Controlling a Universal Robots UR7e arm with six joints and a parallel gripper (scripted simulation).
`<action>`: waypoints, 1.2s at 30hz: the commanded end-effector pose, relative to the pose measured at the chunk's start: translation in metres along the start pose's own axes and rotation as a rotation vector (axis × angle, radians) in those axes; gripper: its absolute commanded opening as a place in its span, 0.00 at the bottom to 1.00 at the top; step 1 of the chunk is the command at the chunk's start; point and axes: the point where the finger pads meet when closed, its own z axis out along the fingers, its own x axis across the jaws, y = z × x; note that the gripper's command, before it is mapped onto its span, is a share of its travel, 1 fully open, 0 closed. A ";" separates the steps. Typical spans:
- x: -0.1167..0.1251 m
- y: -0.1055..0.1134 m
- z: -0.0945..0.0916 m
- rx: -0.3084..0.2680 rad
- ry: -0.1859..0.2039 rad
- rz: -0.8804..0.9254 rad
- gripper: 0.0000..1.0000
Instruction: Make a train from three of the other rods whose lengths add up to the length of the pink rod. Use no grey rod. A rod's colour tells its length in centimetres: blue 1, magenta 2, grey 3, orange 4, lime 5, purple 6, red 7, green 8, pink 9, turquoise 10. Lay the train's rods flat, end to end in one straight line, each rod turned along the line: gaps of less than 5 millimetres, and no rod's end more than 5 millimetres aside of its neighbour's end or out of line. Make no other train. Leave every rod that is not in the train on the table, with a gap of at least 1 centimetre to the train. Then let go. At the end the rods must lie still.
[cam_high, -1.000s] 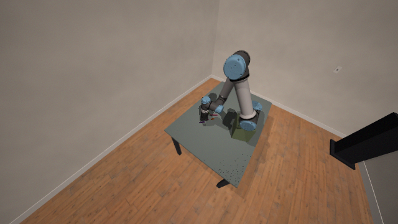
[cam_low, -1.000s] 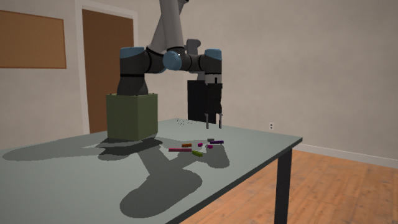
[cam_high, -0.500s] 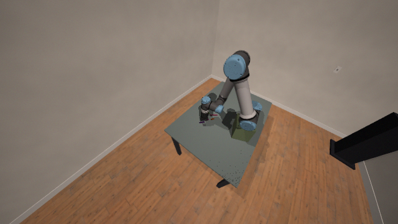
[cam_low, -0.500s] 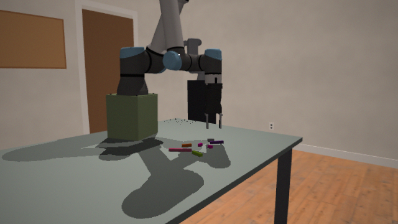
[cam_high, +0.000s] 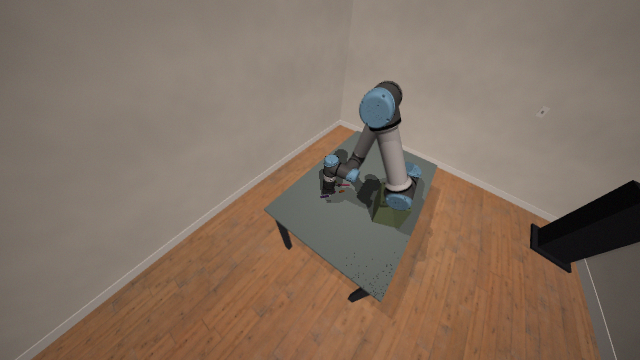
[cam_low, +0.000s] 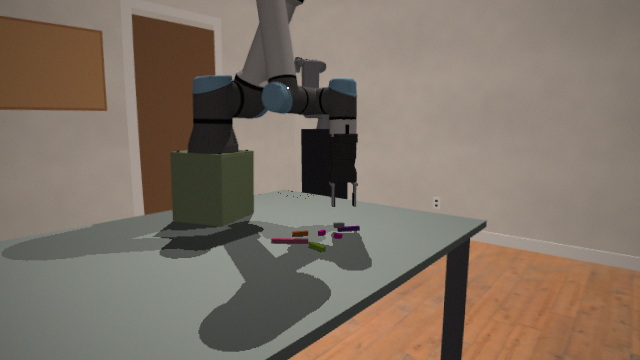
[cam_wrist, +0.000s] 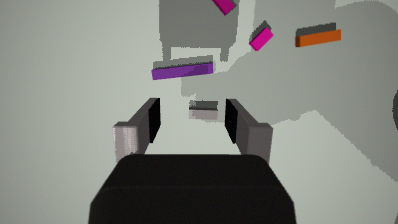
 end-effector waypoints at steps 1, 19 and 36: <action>0.000 -0.001 0.000 0.001 -0.001 0.004 1.00; 0.036 -0.130 0.000 0.000 -0.001 0.588 1.00; 0.058 -0.171 0.000 0.000 -0.002 0.785 1.00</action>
